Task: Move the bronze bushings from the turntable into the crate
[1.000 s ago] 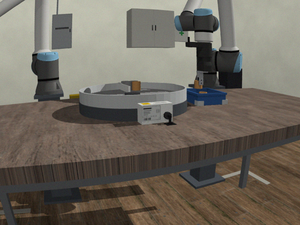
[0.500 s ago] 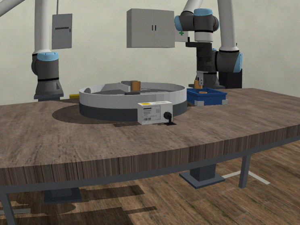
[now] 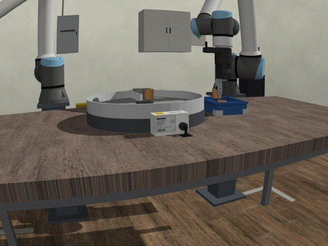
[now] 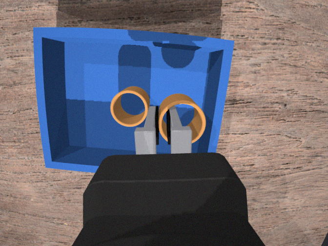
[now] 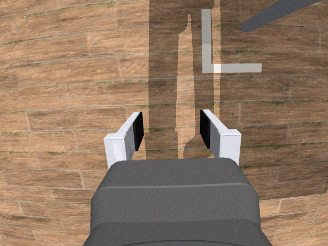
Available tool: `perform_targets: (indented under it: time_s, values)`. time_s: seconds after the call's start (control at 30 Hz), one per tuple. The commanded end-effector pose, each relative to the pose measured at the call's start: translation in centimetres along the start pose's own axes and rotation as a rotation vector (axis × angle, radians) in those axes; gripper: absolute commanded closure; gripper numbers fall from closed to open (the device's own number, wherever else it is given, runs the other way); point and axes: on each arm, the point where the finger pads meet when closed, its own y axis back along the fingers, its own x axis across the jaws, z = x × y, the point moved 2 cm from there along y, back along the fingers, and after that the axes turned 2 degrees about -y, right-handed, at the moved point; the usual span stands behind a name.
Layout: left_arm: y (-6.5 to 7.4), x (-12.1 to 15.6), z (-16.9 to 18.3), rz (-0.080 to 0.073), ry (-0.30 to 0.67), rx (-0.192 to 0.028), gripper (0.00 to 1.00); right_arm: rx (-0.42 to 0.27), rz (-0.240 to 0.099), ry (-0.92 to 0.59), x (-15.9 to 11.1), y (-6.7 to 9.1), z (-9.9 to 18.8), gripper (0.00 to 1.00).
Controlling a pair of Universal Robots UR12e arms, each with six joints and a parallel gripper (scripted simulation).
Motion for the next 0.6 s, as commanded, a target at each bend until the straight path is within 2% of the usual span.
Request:
perform_targets:
  time_s: [0.0,0.37,0.57]
  values:
    - [-1.0,0.2,0.1,0.003,-0.001,-0.003,1.00,0.000,0.001,0.000,-0.1,-0.1,-0.2,0.00]
    - [-2.9,0.2,0.1,0.003,-0.001,-0.003,1.00,0.000,0.001,0.000,-0.1,-0.1,-0.2,0.00]
    - [-3.3,0.1,0.1,0.003,-0.001,-0.002,1.00,0.000,0.001,0.000,-0.1,-0.1,-0.2,0.00]
